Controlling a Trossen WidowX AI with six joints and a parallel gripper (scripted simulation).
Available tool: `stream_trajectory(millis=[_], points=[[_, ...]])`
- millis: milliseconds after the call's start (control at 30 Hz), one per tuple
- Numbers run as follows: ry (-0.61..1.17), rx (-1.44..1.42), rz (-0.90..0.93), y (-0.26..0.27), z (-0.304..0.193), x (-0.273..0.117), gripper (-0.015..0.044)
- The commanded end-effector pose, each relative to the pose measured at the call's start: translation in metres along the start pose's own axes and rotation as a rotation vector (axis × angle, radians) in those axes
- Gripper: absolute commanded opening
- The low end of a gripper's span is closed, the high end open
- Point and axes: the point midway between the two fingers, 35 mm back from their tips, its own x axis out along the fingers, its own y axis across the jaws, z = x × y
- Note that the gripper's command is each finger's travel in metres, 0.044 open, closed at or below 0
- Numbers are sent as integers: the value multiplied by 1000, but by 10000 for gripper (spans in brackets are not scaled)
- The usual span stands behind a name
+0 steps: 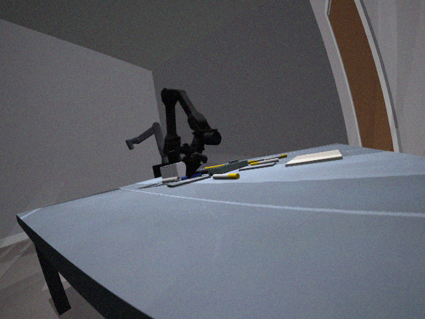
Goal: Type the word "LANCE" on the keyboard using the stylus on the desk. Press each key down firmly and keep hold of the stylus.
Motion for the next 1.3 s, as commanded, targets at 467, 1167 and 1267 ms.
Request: stream_trajectory(millis=[467,1167,1267], points=[[1,0,0,1,10,-18,0],[233,-118,-135,-4,-3,-43,0],[331,-159,-176,-5,-13,-47,0]])
